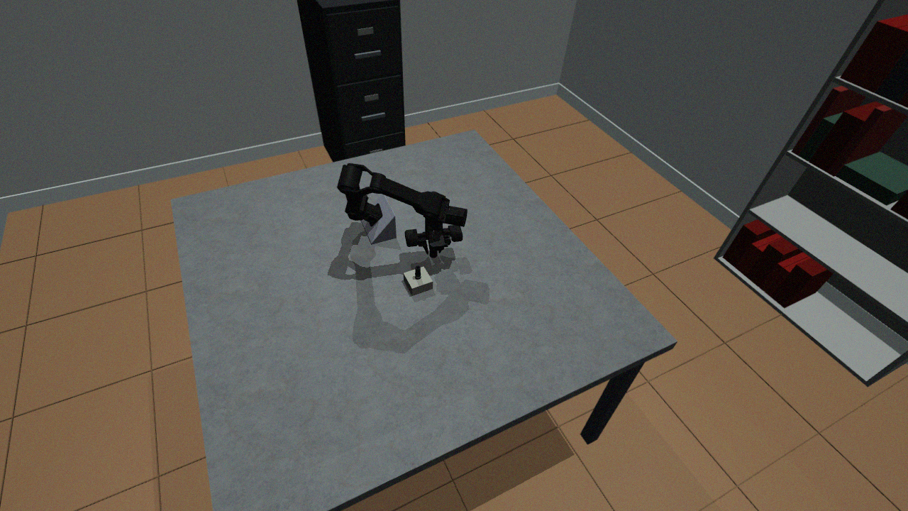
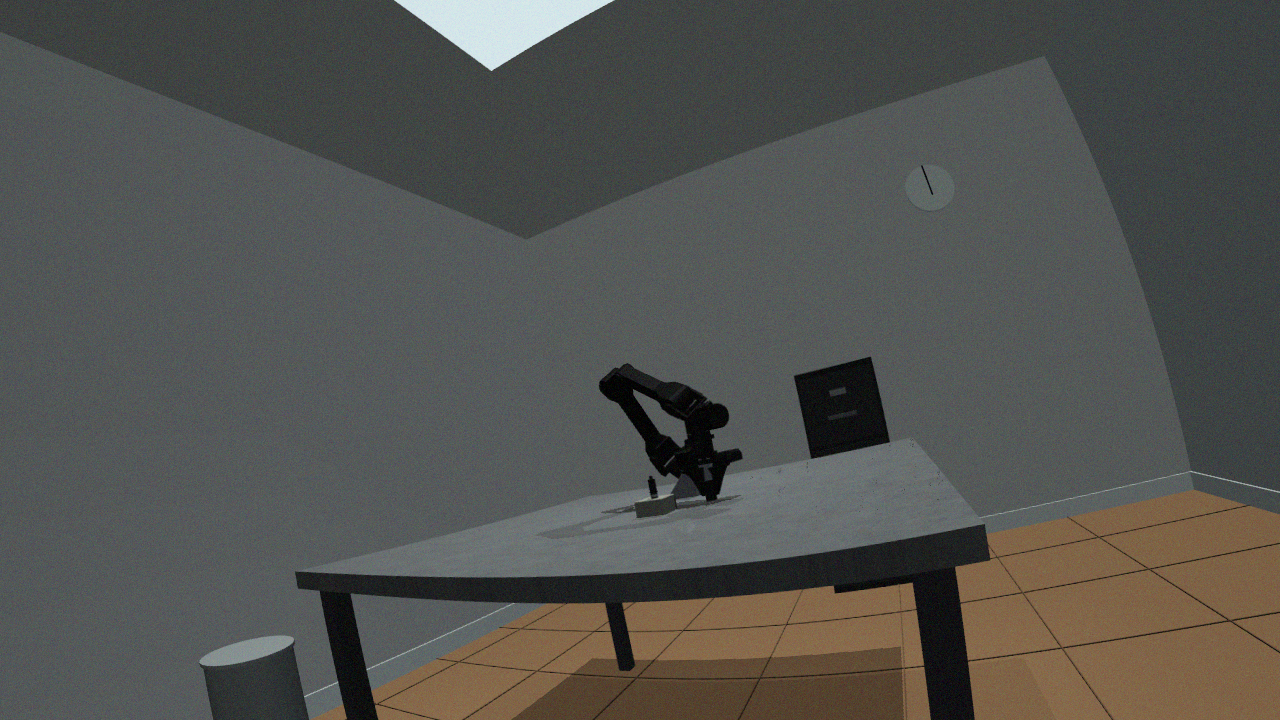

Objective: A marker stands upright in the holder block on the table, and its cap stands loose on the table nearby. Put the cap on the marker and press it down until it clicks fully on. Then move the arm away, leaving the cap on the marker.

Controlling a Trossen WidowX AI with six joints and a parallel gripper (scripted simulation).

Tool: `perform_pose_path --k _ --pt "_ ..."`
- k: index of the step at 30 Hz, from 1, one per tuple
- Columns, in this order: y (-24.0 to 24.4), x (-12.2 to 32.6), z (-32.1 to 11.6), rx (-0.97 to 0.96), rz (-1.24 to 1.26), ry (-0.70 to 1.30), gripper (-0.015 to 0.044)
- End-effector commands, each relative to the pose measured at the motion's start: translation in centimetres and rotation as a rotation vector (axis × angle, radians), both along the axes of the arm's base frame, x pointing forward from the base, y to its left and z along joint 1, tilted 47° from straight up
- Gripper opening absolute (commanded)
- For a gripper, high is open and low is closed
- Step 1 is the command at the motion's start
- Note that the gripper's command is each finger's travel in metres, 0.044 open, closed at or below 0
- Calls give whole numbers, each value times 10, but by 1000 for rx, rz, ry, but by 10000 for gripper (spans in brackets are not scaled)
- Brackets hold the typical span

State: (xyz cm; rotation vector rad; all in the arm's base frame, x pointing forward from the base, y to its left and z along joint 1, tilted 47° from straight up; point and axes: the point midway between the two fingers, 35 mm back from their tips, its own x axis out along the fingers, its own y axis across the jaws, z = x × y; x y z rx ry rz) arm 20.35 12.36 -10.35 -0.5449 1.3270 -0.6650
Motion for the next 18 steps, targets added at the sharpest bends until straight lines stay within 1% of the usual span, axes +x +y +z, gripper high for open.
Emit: perform_pose_path --k 1,9,12,18 --pt "0 0 -1 -2 8 1 125" --pt "-1 0 -1 -2 8 1 71" --pt "3 0 2 -1 8 1 0" --pt "16 -1 14 0 8 2 0"
